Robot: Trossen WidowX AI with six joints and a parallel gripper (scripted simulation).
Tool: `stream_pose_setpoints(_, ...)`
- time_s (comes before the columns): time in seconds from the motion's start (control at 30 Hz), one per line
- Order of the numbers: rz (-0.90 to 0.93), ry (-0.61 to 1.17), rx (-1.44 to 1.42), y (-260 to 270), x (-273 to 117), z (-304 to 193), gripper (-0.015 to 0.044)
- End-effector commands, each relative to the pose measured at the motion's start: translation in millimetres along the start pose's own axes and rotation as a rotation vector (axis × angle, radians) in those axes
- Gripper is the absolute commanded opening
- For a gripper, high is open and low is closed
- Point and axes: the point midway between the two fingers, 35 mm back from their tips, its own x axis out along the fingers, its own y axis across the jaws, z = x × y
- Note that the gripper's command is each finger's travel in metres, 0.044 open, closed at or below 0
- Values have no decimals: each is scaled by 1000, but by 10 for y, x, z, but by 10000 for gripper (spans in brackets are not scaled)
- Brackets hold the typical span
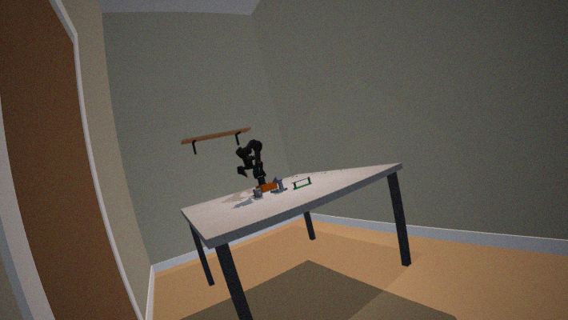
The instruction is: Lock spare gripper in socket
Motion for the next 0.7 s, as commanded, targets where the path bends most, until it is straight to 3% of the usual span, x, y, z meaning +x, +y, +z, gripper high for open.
stream_pose_setpoints(0.0, -11, -18, 27, -8, -11, -36, 440)
stream_pose_setpoints(0.67, -11, -17, 26, -4, 505, -528, 440)
